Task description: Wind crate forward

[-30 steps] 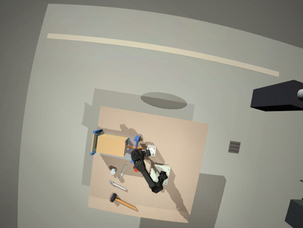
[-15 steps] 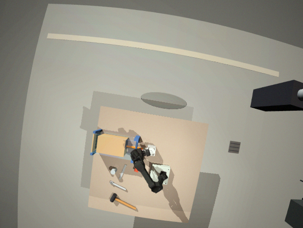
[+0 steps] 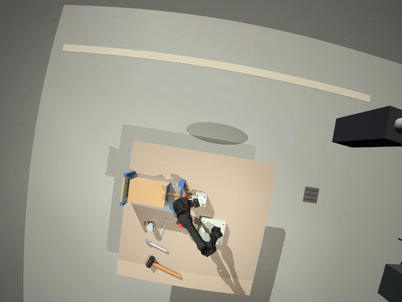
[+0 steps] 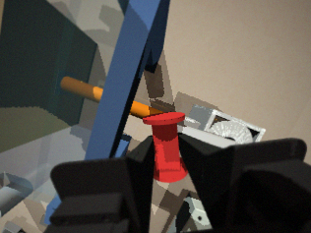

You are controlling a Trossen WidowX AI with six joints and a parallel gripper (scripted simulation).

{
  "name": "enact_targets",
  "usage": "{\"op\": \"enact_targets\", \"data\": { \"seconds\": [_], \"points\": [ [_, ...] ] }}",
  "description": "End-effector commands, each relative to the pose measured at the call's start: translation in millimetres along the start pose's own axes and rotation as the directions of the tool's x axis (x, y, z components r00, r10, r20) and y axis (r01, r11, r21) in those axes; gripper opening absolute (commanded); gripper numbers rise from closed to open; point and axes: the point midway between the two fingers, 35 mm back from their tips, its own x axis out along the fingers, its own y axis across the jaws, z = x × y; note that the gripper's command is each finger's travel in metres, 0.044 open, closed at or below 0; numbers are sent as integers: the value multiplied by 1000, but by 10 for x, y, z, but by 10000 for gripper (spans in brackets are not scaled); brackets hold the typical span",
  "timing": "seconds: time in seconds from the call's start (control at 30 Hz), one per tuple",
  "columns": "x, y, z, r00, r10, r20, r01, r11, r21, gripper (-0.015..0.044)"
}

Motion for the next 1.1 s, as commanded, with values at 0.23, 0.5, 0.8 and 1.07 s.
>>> {"op": "enact_targets", "data": {
  "seconds": [0.23, 0.5, 0.8, 1.07],
  "points": [
    [220, 26, -243, 997, -18, -79, 18, 1000, -1, 0],
    [214, 40, -334, 997, -18, -80, 18, 1000, -1, 0],
    [208, 44, -435, 997, -18, -81, 18, 1000, -1, 0],
    [202, 40, -527, 997, -18, -81, 18, 1000, -1, 0]
  ]
}}
